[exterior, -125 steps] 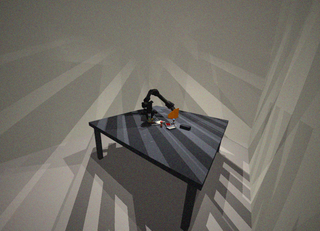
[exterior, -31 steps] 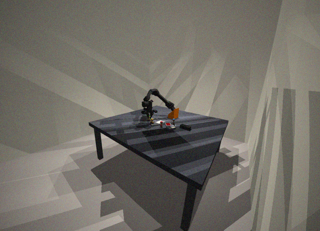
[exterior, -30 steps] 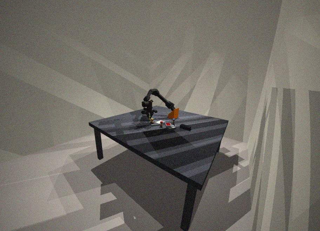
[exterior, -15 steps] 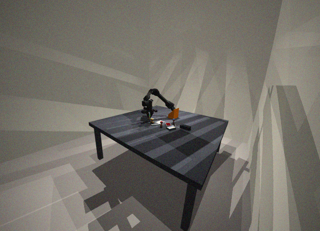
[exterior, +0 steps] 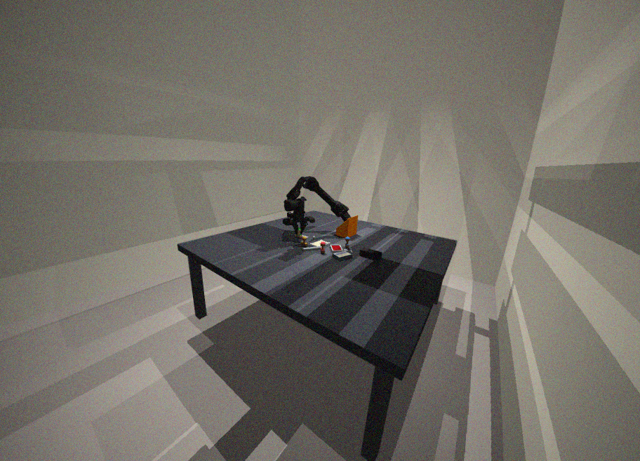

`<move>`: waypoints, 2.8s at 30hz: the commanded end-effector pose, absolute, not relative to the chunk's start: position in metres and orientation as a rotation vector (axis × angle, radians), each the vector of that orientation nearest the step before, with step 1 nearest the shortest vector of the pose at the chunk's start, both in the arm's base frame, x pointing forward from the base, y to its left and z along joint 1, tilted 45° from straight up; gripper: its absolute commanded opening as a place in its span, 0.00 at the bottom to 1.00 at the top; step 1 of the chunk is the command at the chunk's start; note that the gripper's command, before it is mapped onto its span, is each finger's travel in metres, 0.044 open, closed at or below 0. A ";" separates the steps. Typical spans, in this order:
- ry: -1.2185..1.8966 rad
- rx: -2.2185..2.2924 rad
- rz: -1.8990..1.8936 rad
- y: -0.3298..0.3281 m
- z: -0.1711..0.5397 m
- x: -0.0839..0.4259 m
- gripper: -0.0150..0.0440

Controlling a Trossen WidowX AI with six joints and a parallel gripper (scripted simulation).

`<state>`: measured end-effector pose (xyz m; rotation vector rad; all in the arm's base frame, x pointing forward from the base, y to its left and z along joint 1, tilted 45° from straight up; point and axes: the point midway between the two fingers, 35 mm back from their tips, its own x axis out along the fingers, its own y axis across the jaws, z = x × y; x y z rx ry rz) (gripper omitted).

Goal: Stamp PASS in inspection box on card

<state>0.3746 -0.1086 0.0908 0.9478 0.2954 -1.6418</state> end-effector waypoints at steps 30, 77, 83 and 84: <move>0.293 0.954 -1.644 -0.097 0.102 0.374 0.25; 0.306 0.960 -1.645 0.067 -0.047 0.296 0.25; 0.307 0.959 -1.645 0.064 -0.049 0.296 0.25; 0.307 0.959 -1.645 0.064 -0.050 0.296 0.25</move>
